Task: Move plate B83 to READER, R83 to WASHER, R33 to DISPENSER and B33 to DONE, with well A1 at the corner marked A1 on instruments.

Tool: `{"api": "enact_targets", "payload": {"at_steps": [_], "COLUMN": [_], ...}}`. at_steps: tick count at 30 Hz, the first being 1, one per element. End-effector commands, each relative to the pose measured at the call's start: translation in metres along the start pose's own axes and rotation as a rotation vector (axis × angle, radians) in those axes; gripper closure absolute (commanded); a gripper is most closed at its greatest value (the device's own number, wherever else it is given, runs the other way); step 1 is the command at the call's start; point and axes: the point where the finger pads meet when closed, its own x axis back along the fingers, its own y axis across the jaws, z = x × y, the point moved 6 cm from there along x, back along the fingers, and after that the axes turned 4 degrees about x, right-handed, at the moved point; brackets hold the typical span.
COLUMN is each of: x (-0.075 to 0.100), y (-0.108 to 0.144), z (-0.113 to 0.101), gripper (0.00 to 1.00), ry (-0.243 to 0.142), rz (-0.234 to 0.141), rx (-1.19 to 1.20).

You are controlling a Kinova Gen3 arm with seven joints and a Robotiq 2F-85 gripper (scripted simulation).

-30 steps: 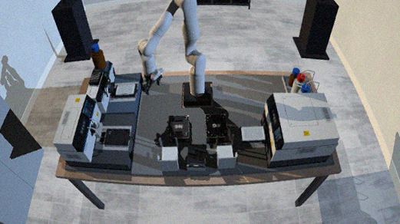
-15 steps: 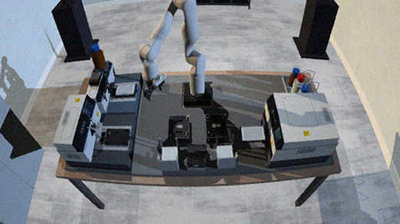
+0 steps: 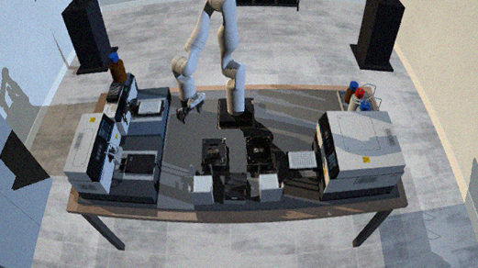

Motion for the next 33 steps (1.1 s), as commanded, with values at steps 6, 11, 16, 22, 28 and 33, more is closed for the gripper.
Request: {"api": "enact_targets", "payload": {"at_steps": [6,11,16,22,28,33], "x": [0.000,0.000,0.000,0.000,0.000,0.000], "y": [-0.001,-0.001,-0.002,-0.003,-0.003,-0.004], "z": [0.025,0.038,0.055,0.075,0.088,0.105], "gripper": [0.00,0.00,0.00,0.00,0.00,0.00], "ry": [-0.001,-0.001,-0.001,-0.001,-0.001,-0.001], "rz": [-0.001,-0.001,-0.001,-0.001,-0.001,-0.001], "rx": [-0.041,-0.111,-0.111,-0.111,-0.222,-0.222]}}
